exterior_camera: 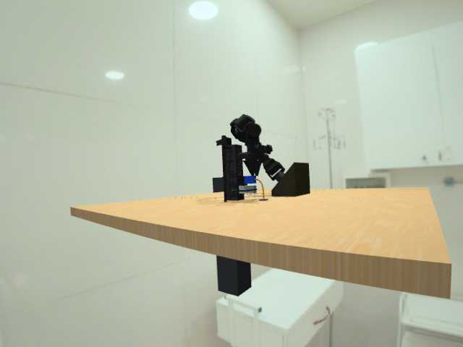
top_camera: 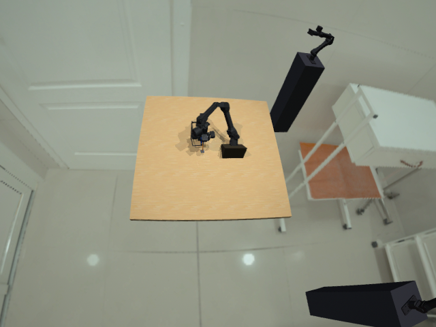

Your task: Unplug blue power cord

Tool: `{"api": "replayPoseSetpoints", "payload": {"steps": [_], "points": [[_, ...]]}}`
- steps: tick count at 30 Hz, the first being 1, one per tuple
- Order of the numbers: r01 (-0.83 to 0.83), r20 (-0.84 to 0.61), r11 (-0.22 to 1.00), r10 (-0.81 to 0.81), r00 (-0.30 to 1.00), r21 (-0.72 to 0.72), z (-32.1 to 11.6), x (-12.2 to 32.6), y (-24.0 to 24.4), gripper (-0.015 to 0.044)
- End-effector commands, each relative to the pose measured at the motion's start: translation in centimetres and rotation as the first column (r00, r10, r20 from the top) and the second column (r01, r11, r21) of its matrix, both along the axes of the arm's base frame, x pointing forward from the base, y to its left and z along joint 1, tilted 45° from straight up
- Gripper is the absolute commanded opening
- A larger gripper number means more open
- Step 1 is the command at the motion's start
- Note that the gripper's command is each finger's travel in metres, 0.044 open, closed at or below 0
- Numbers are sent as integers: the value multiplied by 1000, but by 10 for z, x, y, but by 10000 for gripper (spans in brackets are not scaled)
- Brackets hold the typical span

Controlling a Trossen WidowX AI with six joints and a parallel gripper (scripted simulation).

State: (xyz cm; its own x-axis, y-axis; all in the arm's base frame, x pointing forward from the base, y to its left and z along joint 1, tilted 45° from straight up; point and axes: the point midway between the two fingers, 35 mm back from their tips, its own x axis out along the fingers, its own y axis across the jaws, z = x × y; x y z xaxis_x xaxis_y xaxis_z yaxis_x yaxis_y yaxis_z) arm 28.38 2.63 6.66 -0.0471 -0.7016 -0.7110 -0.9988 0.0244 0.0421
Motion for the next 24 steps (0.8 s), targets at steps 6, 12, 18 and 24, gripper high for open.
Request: {"api": "replayPoseSetpoints", "payload": {"steps": [6, 12, 18, 24], "points": [[-5, 7, 1000, 5, 1000, -2, 11, 0, -9, 160], [-5, 7, 1000, 5, 1000, -2, 10, 0, -10, 160], [-5, 7, 1000, 5, 1000, -2, 3, -1, -16, 160], [1, 4, 1000, -1, 1000, 0, 3, -1, -15, 55]]}}
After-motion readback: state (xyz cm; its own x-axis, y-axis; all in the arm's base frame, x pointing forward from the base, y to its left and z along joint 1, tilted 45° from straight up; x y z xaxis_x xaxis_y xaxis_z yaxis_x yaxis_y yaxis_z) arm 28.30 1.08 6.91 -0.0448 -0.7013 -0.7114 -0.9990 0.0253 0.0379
